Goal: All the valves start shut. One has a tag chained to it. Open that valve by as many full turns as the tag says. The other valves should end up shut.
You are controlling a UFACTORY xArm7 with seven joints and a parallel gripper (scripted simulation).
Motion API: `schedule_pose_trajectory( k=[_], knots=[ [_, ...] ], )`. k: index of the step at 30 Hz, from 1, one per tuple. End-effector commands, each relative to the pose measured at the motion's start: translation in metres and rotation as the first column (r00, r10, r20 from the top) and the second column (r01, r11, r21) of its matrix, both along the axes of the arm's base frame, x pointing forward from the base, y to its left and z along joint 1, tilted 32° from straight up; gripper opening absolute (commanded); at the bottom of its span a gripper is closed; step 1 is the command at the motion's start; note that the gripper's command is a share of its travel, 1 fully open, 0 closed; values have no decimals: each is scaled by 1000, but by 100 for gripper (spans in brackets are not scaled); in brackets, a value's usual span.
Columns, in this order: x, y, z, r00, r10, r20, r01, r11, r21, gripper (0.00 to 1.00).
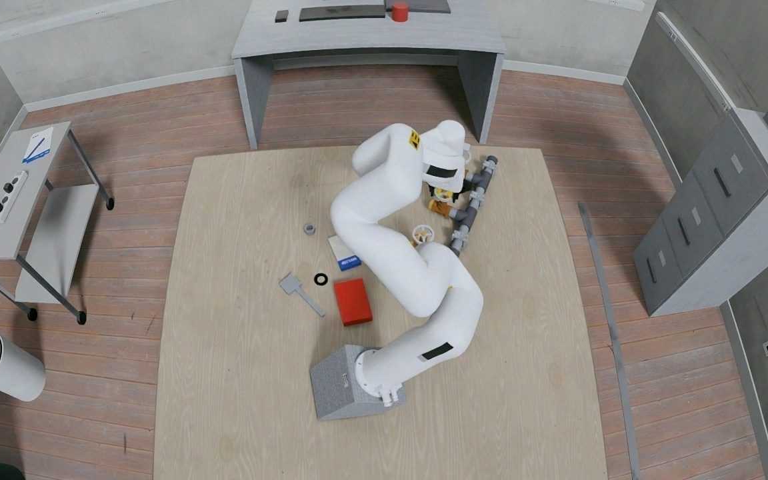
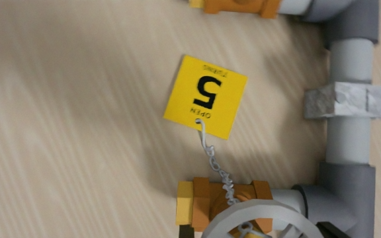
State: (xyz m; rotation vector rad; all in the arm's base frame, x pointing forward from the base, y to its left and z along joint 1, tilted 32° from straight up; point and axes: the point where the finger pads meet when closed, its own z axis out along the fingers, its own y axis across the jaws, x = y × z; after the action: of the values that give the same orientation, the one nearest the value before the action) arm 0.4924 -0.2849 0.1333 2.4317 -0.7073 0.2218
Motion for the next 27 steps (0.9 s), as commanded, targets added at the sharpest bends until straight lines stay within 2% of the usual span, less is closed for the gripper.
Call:
schedule_pose_trajectory(
  k=[1,7,11,15,17,18,21,27],
  knots=[
    [3,1,3,961,241,-138,-240,971,24,0],
    [3,1,3,853,435,-288,-435,898,68,0],
    [3,1,3,734,560,-384,-561,819,121,0],
    [3,1,3,587,663,-465,-666,722,189,0],
    [3,1,3,587,663,-465,-666,722,189,0],
    [3,1,3,463,726,-509,-729,638,247,0],
    [3,1,3,352,764,-541,-769,566,299,0],
    [3,1,3,62,814,-578,-820,371,435,0]
  ],
)
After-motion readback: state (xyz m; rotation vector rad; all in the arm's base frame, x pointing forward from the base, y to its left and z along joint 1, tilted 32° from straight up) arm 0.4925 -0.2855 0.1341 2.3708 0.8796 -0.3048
